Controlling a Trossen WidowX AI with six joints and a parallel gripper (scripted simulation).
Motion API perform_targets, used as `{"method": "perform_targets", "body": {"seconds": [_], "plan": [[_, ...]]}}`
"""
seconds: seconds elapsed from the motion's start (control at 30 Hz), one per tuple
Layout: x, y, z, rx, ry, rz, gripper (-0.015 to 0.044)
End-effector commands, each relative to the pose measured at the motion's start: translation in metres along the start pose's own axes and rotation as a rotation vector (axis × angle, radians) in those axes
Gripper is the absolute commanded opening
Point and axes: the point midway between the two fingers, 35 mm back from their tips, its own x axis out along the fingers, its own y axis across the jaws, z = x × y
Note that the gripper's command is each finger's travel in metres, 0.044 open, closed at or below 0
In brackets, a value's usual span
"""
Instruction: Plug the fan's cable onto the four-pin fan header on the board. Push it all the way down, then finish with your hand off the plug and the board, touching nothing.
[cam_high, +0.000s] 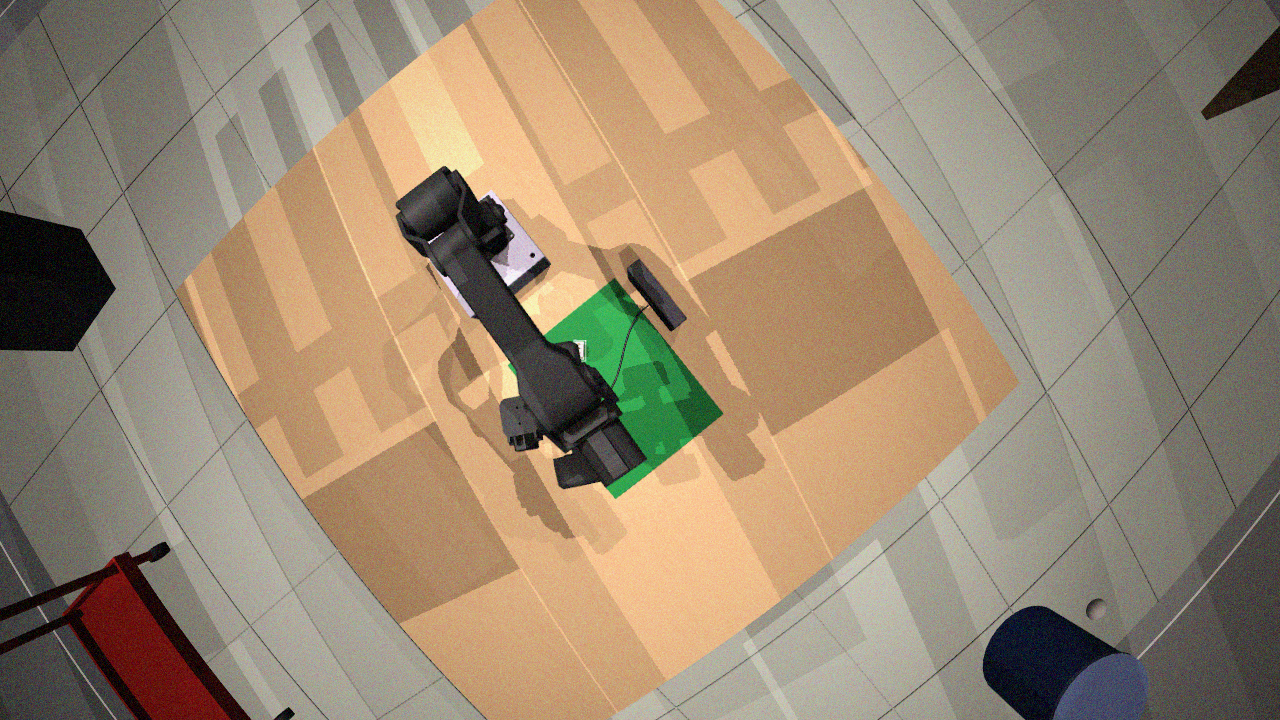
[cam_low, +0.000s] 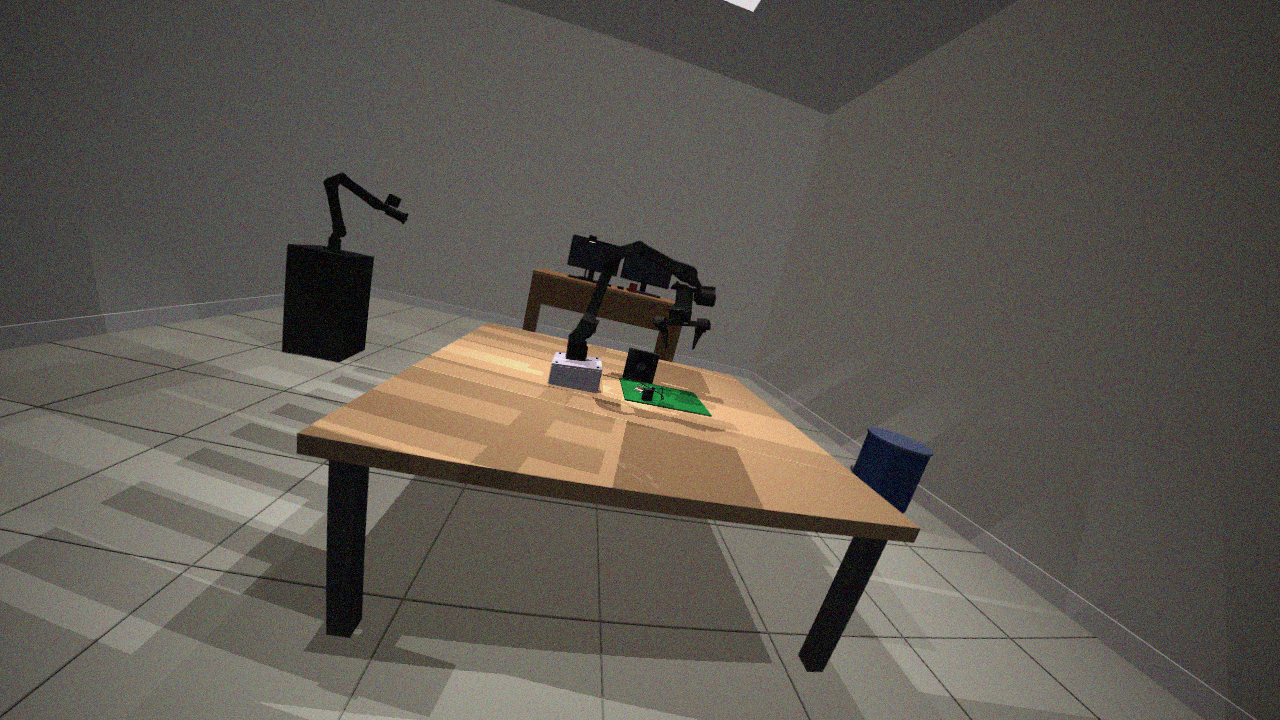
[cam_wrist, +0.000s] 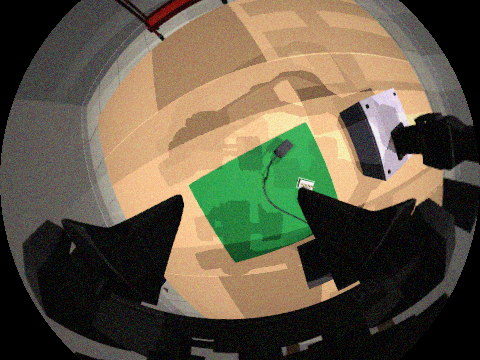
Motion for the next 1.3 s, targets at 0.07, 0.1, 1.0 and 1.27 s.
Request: {"method": "perform_targets", "body": {"seconds": [0.07, 0.1, 1.0, 1.27], "plan": [[0.032, -0.055, 0.052, 0.764, 0.132, -0.297, 0.044], [0.032, -0.056, 0.052, 0.782, 0.134, -0.305, 0.044], [0.13, -0.079, 0.029, 0.783, 0.134, -0.305, 0.044], [0.142, -0.081, 0.026, 0.783, 0.134, -0.305, 0.044]]}}
